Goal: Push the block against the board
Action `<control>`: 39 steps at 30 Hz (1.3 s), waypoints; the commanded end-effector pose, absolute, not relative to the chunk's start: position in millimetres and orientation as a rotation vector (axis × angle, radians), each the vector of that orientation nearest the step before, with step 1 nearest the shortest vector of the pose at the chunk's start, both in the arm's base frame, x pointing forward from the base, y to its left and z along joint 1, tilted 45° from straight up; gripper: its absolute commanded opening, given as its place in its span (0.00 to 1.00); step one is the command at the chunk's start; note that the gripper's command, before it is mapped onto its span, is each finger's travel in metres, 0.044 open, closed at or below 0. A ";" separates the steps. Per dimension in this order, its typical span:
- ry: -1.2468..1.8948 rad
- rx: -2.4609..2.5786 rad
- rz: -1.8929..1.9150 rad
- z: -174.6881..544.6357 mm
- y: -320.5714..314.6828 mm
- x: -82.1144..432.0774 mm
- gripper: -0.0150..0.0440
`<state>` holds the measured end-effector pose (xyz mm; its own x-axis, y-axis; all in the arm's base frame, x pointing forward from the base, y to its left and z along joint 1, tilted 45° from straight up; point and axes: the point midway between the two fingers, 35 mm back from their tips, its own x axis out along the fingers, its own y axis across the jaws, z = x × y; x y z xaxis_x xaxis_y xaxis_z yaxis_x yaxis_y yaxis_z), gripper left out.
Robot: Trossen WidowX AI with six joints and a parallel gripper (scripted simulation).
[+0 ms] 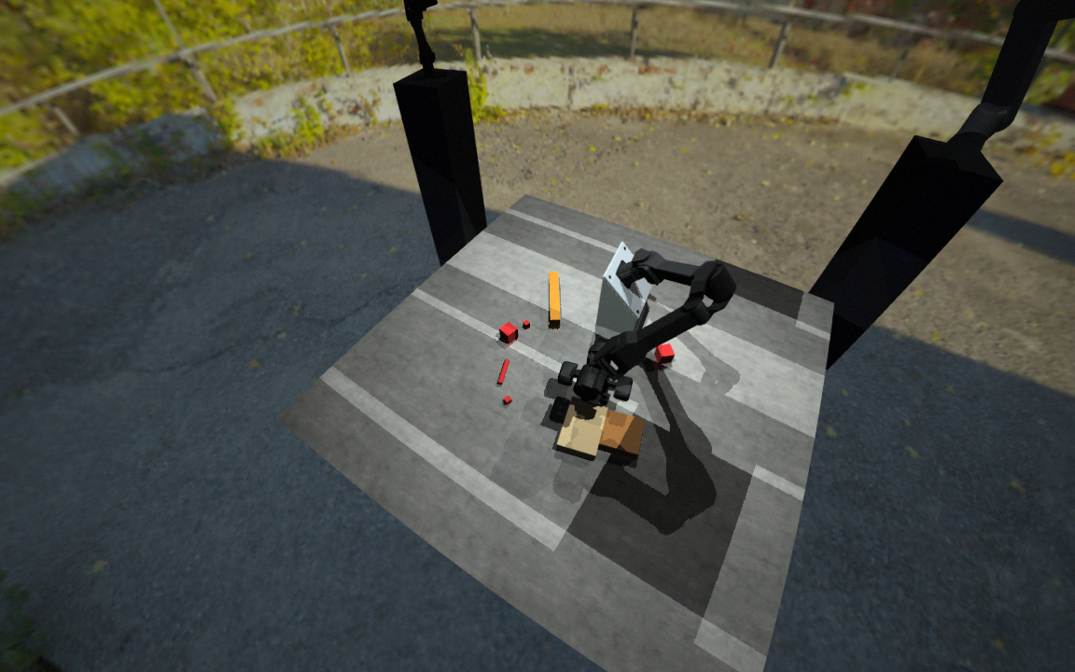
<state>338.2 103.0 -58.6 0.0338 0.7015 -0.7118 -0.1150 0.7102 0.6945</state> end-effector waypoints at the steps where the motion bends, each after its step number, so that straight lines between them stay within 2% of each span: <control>1: 1.398 0.532 0.670 -58.3 102.8 342.7 0.25; 24: 1.397 0.531 0.670 -54.2 104.4 376.1 0.25; 39: 1.398 0.531 0.670 -57.2 103.0 357.2 0.25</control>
